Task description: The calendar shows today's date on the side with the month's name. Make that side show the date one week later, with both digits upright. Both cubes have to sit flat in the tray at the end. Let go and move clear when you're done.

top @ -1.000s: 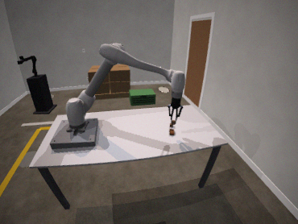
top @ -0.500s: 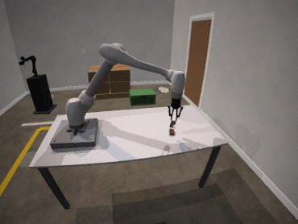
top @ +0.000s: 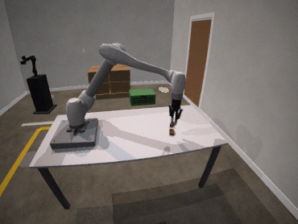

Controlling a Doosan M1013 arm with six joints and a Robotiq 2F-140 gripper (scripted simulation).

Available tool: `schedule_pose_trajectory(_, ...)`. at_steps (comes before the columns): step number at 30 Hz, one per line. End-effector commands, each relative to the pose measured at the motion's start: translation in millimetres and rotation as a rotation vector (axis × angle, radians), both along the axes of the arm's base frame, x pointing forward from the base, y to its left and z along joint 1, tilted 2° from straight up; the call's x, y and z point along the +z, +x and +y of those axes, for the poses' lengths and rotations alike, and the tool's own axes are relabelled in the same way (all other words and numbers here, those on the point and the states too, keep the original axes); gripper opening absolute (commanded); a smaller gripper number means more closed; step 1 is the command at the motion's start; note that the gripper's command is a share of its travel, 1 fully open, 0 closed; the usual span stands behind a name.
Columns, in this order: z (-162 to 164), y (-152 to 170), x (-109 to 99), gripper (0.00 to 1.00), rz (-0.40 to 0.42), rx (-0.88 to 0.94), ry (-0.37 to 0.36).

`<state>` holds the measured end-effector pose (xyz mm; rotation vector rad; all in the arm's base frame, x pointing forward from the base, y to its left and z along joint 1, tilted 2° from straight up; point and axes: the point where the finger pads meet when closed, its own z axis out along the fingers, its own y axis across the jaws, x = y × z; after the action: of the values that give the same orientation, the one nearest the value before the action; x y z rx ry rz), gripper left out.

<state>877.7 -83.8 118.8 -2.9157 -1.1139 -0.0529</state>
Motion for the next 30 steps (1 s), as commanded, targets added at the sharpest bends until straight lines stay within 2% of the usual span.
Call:
schedule_pose_trajectory(1,-4.4,-0.6,-0.4,0.24,0.006,-0.167,-0.002)
schedule_pose_trajectory(4,-5.8,-0.8,-0.6,0.24,0.007,-0.214,-0.001)
schedule_pose_trajectory(6,-9.9,-1.4,-1.1,0.24,0.011,-0.359,0.002)
schedule_pose_trajectory(10,-13.0,-1.9,-1.5,0.24,0.014,-0.467,0.005)
schedule_pose_trajectory(19,-24.3,-3.7,-3.1,0.24,0.025,-0.868,0.015)
schedule_pose_trajectory(22,-25.1,-3.8,-3.2,0.24,0.026,-0.897,0.016)
schedule_pose_trajectory(23,-28.2,-4.3,-3.6,0.24,0.029,-1.005,0.018)
schedule_pose_trajectory(27,-31.3,-4.8,-4.0,0.24,0.032,-1.114,0.021)
schedule_pose_trajectory(30,-35.8,-5.6,-4.6,0.24,0.036,-1.274,0.025)
